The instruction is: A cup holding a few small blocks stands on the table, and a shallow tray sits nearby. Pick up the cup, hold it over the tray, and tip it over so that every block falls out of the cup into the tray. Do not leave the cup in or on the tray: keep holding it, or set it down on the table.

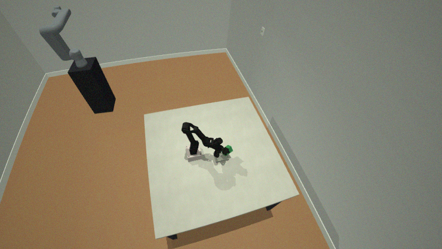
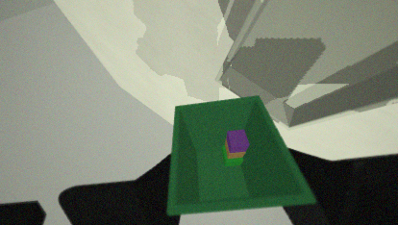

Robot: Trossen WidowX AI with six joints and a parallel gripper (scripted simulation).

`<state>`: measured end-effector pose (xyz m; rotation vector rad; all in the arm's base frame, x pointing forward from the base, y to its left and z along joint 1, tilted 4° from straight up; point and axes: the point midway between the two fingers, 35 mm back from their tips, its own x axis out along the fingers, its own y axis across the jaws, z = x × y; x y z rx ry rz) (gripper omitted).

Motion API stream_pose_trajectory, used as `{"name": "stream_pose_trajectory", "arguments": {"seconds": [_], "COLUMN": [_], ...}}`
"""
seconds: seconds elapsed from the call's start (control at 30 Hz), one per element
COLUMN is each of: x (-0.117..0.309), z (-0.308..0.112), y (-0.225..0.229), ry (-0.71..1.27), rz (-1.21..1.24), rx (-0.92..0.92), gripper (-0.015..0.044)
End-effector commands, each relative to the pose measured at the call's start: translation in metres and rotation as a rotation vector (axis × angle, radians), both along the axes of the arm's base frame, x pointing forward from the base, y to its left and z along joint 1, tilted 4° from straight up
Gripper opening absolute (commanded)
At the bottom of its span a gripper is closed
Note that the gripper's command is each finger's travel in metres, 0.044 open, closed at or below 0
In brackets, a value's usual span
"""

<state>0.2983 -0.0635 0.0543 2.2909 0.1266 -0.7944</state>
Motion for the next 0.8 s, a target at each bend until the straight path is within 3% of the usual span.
{"name": "stream_pose_trajectory", "arguments": {"seconds": [0.0, 0.77], "x": [0.0026, 0.0054], "z": [0.0024, -0.0003], "y": [-0.0012, -0.0011], "ry": [-0.021, -0.086], "rz": [-0.055, -0.343], "rx": [0.067, 0.474], "gripper": [0.0, 0.0]}}
